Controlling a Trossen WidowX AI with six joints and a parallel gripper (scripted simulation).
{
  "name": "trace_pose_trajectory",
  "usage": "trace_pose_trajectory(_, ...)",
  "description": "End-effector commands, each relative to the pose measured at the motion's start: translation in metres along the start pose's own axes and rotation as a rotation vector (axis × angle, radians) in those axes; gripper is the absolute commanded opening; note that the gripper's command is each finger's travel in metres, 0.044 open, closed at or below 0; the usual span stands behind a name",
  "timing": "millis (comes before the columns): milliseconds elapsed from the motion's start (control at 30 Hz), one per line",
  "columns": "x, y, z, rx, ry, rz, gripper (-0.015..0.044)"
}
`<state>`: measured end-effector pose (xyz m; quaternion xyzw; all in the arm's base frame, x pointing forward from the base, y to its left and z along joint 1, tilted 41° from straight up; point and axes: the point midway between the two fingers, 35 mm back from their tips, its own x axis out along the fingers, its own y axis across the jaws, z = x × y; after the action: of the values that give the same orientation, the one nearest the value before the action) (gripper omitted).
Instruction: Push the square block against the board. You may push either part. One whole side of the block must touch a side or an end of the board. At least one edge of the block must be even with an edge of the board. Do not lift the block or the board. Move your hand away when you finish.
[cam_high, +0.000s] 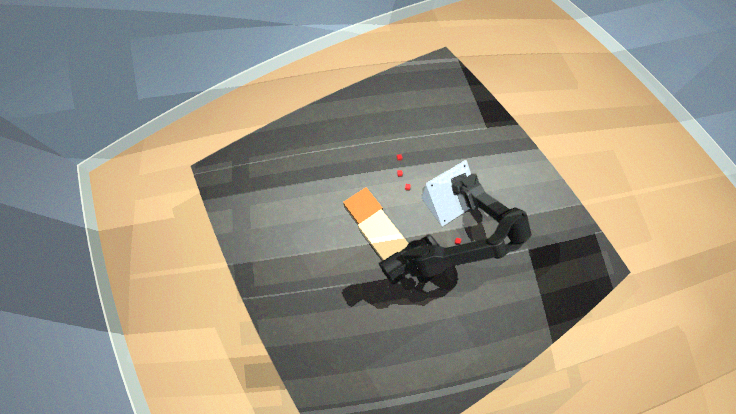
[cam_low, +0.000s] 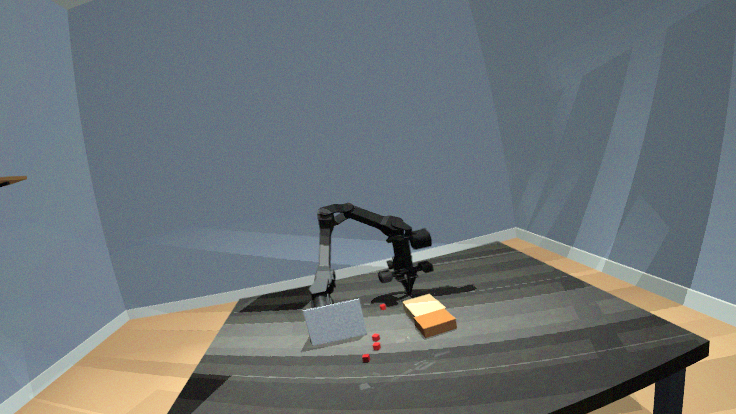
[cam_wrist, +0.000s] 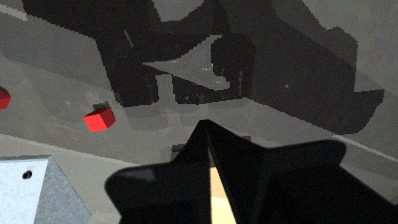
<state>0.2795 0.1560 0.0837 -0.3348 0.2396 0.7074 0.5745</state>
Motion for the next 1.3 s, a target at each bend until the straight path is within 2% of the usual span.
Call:
trace_pose_trajectory(0, -0.03, -0.002, 0.002, -0.01, 0.002, -0.021, 0.0)
trace_pose_trajectory(233, -0.025, -0.007, -0.004, 0.034, 0.005, -0.029, 0.0)
trace_pose_trajectory(1267, -0.033, -0.072, -0.103, 1.028, 0.001, -0.034, 0.0)
